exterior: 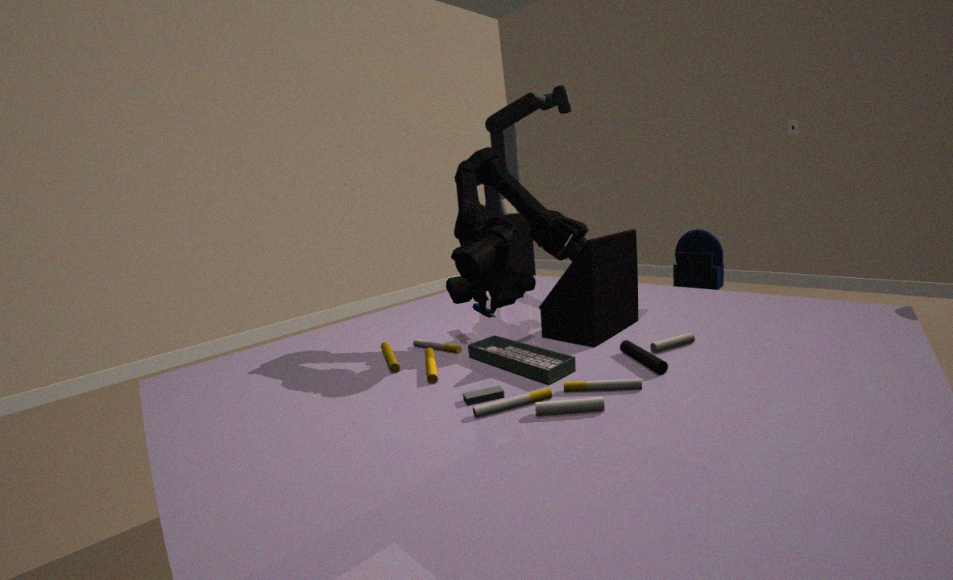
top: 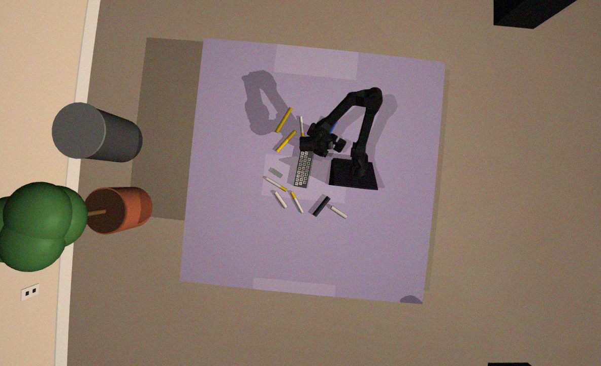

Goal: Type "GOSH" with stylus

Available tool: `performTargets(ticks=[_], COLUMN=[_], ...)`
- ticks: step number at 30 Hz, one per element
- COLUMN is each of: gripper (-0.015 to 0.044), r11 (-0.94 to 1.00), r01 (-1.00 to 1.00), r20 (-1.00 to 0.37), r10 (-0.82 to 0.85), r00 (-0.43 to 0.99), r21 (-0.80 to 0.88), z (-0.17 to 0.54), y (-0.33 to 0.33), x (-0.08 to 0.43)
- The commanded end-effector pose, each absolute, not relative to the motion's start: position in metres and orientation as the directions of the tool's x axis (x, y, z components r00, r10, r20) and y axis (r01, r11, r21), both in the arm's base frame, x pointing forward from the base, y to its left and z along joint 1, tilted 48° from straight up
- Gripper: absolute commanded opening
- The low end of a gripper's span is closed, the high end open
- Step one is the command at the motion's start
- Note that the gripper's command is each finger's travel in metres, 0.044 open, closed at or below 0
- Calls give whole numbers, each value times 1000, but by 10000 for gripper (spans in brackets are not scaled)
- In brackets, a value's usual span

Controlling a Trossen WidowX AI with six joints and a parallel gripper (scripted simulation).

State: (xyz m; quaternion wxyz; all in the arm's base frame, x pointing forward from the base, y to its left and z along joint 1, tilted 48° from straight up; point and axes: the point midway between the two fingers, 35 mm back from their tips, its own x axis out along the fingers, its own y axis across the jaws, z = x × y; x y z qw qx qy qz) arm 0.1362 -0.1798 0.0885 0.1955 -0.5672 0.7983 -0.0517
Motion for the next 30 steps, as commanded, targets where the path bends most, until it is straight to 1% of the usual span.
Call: performTargets(ticks=[1,30], gripper=[0,0], r11=[353,349], r01=[-887,-888], r20=[-254,-239], r10=[-925,-929], r00=[-283,-284], r21=[-298,-299], z=[83,65], y=[-184,-211], x=[134,130])
